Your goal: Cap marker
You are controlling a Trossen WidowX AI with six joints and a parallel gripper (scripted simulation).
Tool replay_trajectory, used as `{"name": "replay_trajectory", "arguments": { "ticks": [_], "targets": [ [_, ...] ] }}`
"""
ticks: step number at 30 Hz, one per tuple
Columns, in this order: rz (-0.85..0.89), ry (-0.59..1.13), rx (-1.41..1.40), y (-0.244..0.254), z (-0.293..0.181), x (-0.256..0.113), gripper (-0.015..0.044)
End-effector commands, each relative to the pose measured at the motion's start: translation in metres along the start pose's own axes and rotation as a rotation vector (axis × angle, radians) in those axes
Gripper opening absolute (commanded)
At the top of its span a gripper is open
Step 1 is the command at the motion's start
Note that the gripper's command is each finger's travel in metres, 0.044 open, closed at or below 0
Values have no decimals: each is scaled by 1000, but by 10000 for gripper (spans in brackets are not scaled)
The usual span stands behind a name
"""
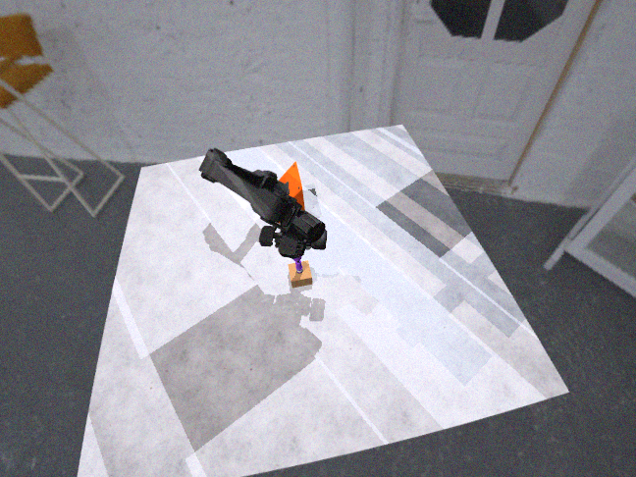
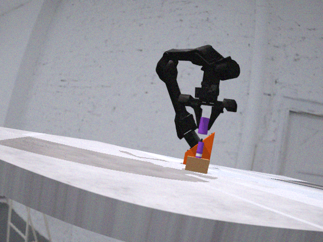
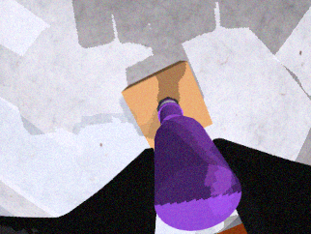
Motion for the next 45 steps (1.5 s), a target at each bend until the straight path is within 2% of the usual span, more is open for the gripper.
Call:
{"name": "replay_trajectory", "arguments": {
  "ticks": [1,33,45],
  "targets": [
    [2,4,0,1,-1,3,0],
    [0,3,1,2,-1,53,0],
    [0,3,1,1,-1,56,0]
  ]
}}
Point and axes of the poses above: the point midway between the two fingers, 35 mm back from their tips, its own x axis out along the fingers, its own y axis across the jaws, z = x × y, the point moved 4 cm from there along -x, back along the fingers, and after that the axes turned 4 degrees about -x, right-handed, at the moved point
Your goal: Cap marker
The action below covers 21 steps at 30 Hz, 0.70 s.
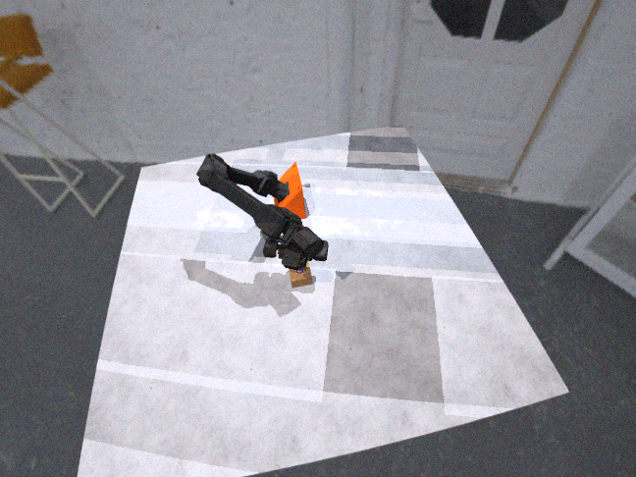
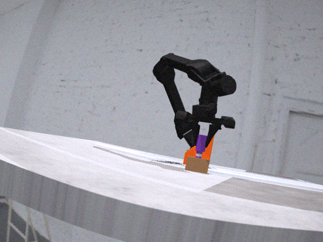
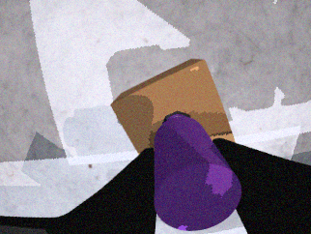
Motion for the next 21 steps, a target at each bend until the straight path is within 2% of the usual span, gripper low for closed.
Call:
{"name": "replay_trajectory", "arguments": {
  "ticks": [1,4,21],
  "targets": [
    [-5,-3,-4,0,0,1,0],
    [-5,-3,-4,0,0,1,0],
    [-1,0,-1,0,0,1,440]
  ]
}}
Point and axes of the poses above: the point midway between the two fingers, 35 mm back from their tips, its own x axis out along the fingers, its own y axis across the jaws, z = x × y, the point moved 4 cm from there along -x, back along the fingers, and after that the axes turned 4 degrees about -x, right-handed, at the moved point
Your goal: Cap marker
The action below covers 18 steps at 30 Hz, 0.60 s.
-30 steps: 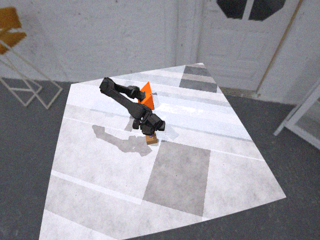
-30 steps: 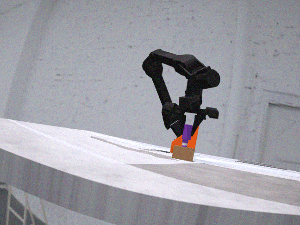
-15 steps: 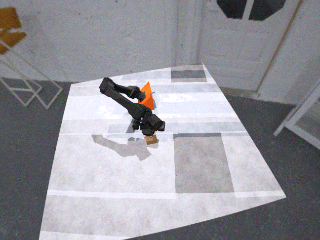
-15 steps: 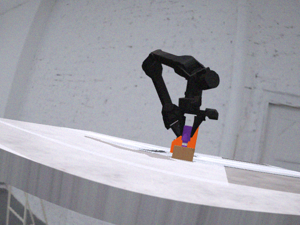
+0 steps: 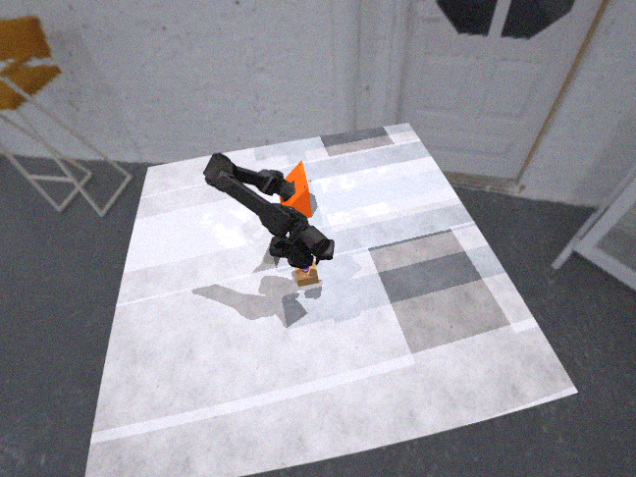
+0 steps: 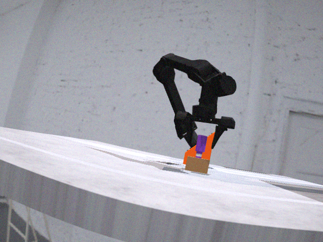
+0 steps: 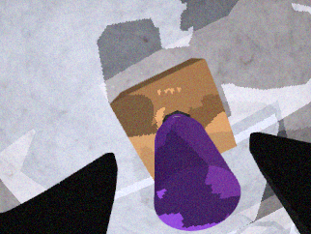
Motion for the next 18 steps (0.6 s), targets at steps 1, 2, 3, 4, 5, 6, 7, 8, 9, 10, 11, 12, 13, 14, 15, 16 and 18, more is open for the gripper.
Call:
{"name": "replay_trajectory", "arguments": {
  "ticks": [1,2,3,4,5,6,7,8,9,10,11,12,13,14,15,16,18],
  "targets": [
    [0,0,0,0,0,0,440],
    [0,0,0,0,0,0,440],
    [0,0,0,0,0,-2,440],
    [1,0,0,1,1,-10,440],
    [2,0,0,1,2,-22,440],
    [3,1,-1,2,2,-37,440],
    [3,1,-1,2,2,-53,440],
    [3,1,-1,1,1,-65,440],
    [2,2,-1,1,0,-73,440],
    [2,2,-1,1,0,-75,440],
    [2,2,-1,1,0,-75,440],
    [2,2,-1,1,0,-75,440],
    [2,2,-1,1,0,-75,440],
    [2,2,-1,1,0,-75,440],
    [2,1,-14,1,0,-75,414],
    [2,1,-52,1,0,-74,387],
    [0,0,-197,1,-1,-69,335]
  ]
}}
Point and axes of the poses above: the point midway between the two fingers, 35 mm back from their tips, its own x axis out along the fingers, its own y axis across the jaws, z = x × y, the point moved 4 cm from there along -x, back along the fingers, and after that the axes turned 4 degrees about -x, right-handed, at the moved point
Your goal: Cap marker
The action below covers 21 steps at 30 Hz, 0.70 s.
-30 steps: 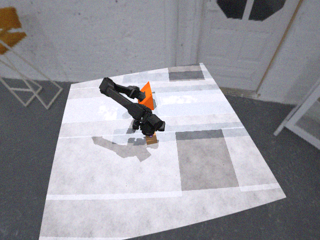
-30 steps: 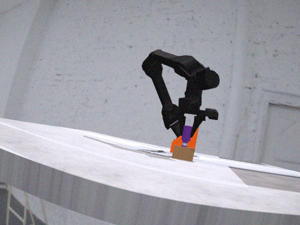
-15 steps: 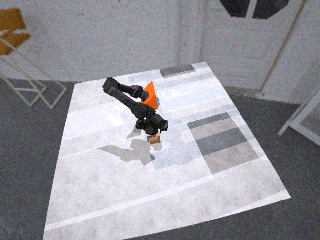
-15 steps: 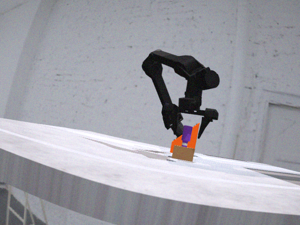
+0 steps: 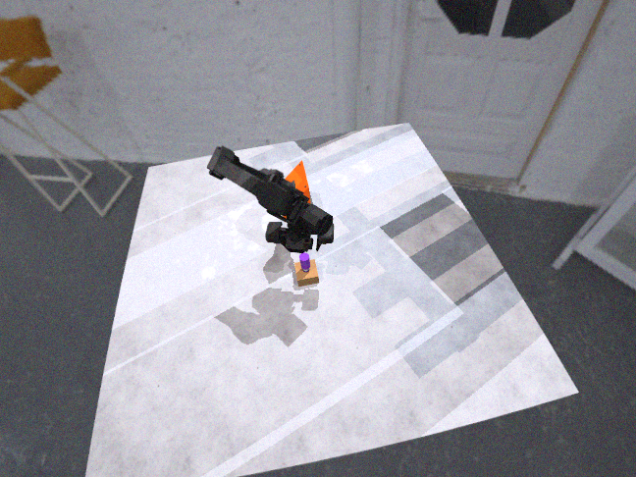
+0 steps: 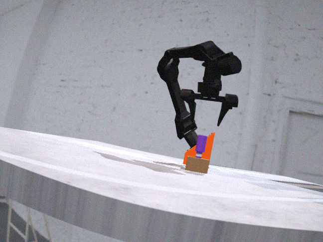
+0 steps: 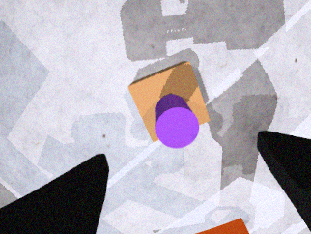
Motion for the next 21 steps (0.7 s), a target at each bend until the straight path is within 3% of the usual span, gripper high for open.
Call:
{"name": "replay_trajectory", "arguments": {
  "ticks": [1,13,21],
  "targets": [
    [-1,9,-200,-1,-1,5,309],
    [-2,9,-251,-1,-1,6,0],
    [-2,9,-251,-1,-1,6,0]
  ]
}}
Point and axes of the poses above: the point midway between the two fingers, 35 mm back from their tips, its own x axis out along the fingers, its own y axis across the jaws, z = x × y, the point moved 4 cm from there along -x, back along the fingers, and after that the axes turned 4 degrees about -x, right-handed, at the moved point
